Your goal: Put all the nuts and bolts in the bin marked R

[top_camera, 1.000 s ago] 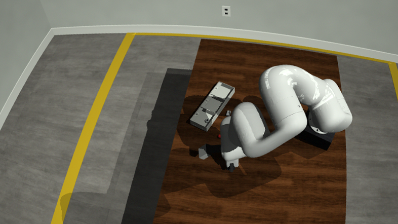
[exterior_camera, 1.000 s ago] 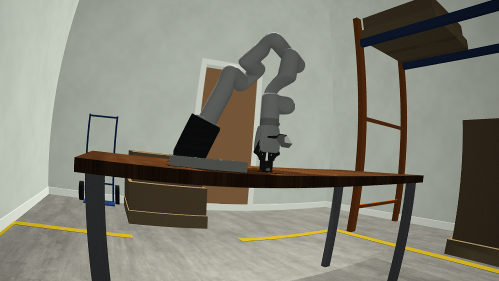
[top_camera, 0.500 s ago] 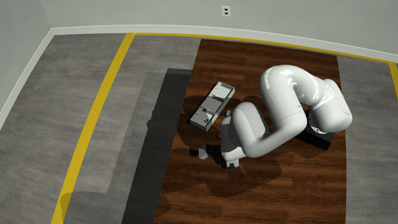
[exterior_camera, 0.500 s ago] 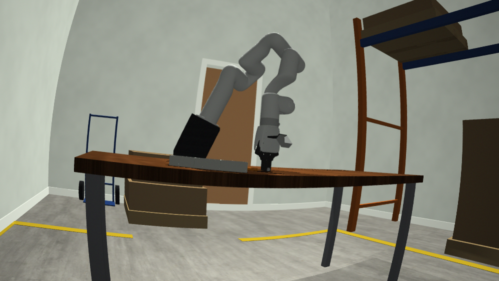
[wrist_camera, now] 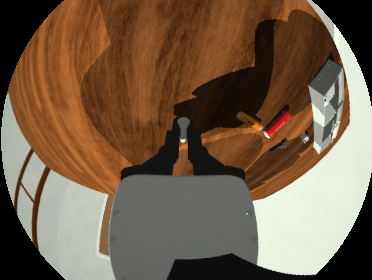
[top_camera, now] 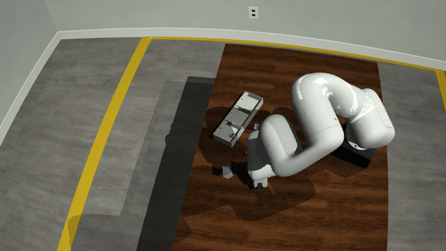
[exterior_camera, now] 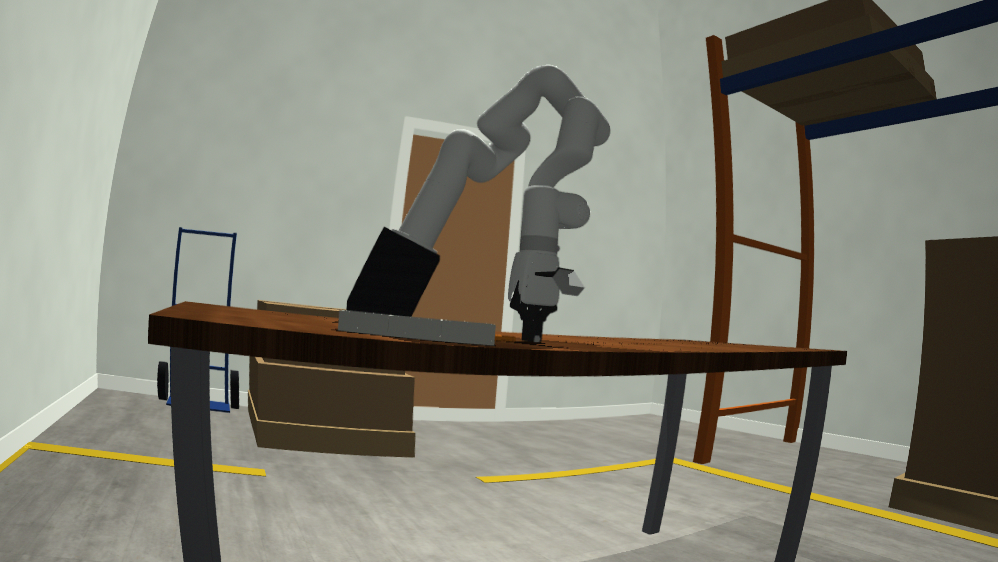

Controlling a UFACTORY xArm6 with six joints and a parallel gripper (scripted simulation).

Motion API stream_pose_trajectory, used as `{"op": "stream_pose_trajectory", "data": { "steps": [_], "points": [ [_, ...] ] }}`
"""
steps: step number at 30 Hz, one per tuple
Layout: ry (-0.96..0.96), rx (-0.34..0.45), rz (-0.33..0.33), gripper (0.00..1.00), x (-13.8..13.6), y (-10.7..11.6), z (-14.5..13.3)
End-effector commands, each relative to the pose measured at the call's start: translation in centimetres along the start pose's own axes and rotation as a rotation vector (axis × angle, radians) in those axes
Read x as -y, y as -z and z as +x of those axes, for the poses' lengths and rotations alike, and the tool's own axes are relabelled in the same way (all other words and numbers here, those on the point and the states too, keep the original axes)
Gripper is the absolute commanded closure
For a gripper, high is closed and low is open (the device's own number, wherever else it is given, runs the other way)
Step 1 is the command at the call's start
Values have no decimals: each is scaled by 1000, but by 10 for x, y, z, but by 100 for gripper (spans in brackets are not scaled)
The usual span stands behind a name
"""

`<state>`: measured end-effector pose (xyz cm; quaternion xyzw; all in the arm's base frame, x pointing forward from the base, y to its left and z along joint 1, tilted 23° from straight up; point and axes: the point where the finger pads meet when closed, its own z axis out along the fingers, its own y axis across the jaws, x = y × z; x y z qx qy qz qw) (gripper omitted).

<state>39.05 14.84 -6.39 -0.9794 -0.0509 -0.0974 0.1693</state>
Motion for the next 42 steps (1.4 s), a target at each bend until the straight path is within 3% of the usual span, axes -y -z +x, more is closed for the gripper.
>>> {"op": "stream_pose_trajectory", "data": {
  "steps": [1,20,39,42],
  "points": [
    [0,-2,0,100,0,1,1],
    [0,-2,0,100,0,57,1],
    [0,-2,0,100,0,56,1],
    [0,-2,0,100,-16,56,8]
  ]
}}
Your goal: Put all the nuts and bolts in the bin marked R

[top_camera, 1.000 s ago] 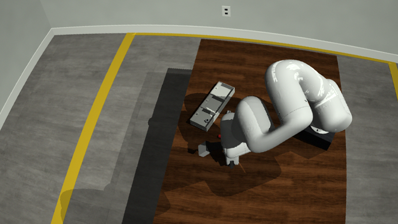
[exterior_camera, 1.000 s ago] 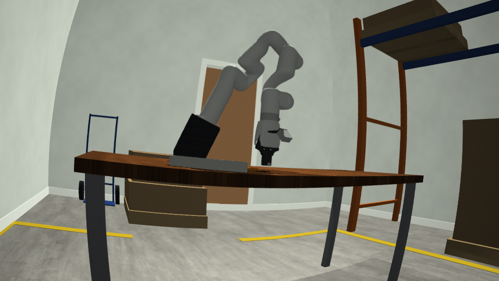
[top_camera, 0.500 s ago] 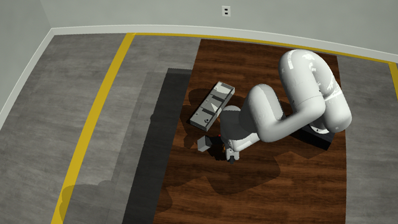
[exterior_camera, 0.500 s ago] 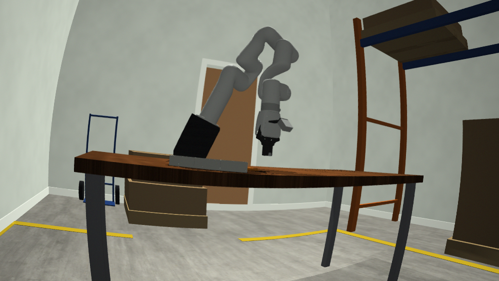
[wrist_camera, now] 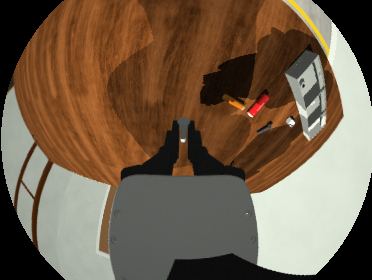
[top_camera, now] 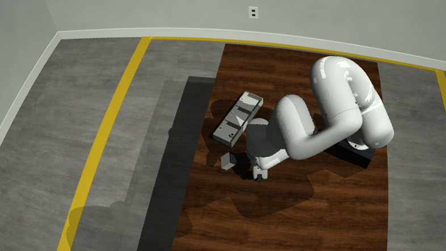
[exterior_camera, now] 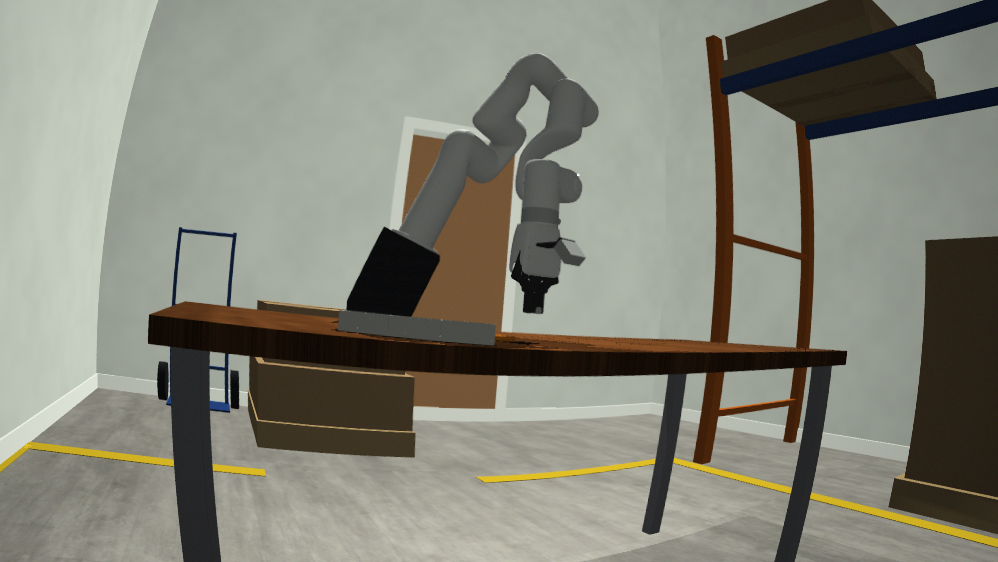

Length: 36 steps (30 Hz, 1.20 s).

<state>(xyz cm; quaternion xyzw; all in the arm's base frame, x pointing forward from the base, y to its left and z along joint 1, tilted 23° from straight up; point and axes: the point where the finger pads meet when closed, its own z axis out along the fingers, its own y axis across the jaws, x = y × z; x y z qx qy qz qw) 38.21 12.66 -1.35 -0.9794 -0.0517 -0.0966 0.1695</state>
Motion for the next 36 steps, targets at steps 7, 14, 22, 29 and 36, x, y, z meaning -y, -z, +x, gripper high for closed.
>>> {"op": "stream_pose_trajectory", "data": {
  "steps": [7,14,22,29,36],
  "points": [
    [-1,-4,-1,100,-52,1,24],
    [-1,-5,-1,100,-80,1,36],
    [-1,-5,-1,100,-124,1,55],
    [49,-5,-2,100,-158,1,70],
    [258,-4,-3,100,-185,1,82]
  ]
}}
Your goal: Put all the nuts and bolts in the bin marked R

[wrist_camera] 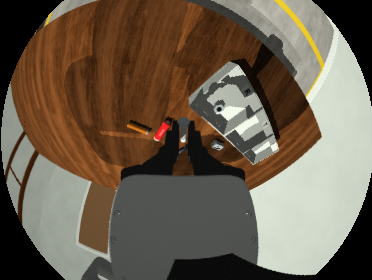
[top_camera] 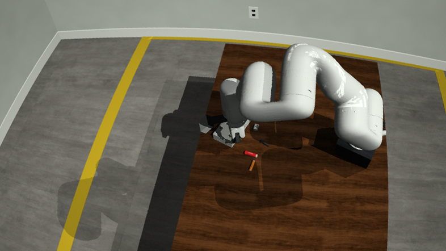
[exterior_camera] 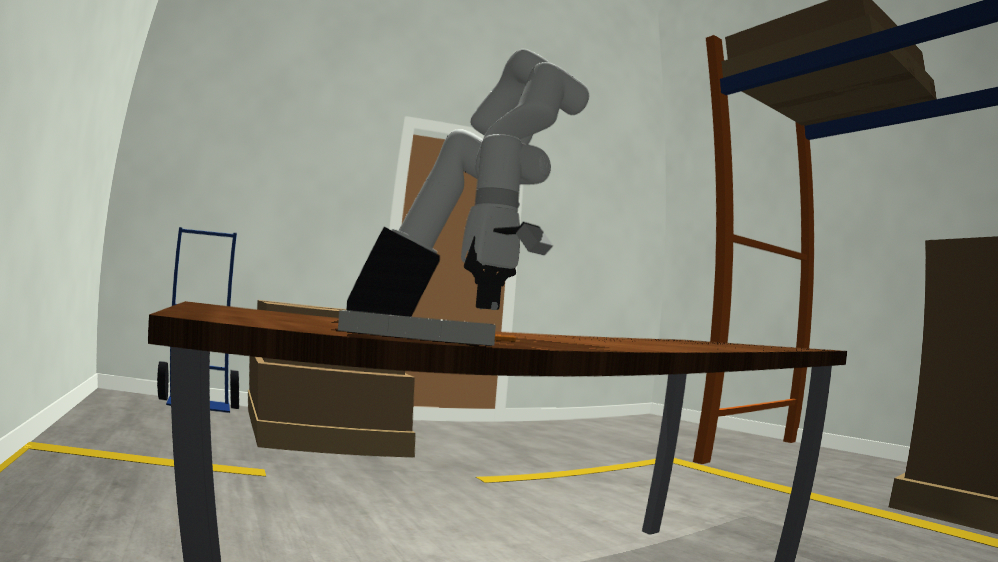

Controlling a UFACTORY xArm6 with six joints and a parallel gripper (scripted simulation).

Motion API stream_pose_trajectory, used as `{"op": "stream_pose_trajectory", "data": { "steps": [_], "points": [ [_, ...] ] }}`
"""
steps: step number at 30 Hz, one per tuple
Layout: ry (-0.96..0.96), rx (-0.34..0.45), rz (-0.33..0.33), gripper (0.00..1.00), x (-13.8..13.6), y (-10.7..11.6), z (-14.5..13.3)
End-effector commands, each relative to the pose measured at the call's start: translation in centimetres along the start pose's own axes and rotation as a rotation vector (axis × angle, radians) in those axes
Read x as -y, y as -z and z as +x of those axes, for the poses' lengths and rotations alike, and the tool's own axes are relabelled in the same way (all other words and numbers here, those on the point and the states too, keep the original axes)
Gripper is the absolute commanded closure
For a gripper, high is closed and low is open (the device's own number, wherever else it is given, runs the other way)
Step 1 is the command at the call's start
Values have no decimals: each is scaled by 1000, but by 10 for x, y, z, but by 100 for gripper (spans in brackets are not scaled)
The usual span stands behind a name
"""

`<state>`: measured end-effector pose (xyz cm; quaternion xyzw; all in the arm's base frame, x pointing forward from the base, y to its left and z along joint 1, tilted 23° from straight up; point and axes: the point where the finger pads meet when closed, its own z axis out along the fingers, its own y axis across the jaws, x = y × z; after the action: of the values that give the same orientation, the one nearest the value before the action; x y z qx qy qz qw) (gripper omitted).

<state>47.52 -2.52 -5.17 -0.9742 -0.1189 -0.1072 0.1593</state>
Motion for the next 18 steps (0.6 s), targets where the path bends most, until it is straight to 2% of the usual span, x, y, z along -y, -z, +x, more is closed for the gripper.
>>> {"op": "stream_pose_trajectory", "data": {
  "steps": [1,7,10,12,13,18],
  "points": [
    [157,-6,2,100,-25,1,9],
    [370,-3,-5,100,-60,1,18],
    [476,-1,-8,100,-62,1,19],
    [476,-1,-8,100,-62,1,19],
    [578,0,-7,100,-62,1,19],
    [711,3,-5,100,-62,1,19]
  ]
}}
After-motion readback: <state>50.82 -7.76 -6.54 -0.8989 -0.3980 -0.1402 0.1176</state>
